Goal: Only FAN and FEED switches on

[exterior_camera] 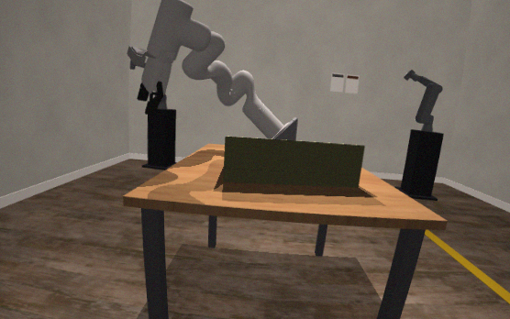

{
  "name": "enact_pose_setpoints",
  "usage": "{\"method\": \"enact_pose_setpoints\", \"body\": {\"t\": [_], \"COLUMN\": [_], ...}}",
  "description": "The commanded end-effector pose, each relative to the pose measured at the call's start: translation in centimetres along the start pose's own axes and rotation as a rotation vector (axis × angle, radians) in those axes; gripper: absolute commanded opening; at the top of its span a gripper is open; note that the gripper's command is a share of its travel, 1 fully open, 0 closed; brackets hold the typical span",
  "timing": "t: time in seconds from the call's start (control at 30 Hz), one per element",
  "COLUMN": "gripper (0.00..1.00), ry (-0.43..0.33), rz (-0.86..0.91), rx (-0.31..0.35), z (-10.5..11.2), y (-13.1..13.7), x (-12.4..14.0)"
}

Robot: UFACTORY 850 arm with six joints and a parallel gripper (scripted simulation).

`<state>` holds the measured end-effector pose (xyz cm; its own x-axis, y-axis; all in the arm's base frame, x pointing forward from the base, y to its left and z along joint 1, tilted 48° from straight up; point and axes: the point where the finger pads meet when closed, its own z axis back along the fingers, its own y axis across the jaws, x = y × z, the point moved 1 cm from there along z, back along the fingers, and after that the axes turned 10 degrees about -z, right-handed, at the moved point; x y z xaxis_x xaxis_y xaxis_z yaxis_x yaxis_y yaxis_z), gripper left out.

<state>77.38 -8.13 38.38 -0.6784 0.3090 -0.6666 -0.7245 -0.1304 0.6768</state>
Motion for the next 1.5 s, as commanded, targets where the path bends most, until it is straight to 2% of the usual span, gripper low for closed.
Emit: {"method": "enact_pose_setpoints", "body": {"t": [0.0, 0.3, 0.77, 0.83, 1.03, 1.23, 1.47], "gripper": [1.00, 1.00, 1.00, 1.00, 1.00, 1.00, 1.00], "ry": [0.001, 0.001, 0.001, 0.001, 0.001, 0.001, 0.005], "rz": [-0.002, -0.002, -0.002, -0.002, -0.002, -0.002, 0.001], "rx": [-0.001, -0.001, -0.001, -0.001, -0.001, -0.001, -0.005], "z": [0.5, 2.3, 9.8, 9.8, 12.5, 13.5, 13.7], "y": [0.4, 2.1, 9.0, 9.0, 11.6, 12.5, 12.2], "x": [-0.1, 0.0, 0.2, 0.2, 0.2, 0.3, 0.5]}}
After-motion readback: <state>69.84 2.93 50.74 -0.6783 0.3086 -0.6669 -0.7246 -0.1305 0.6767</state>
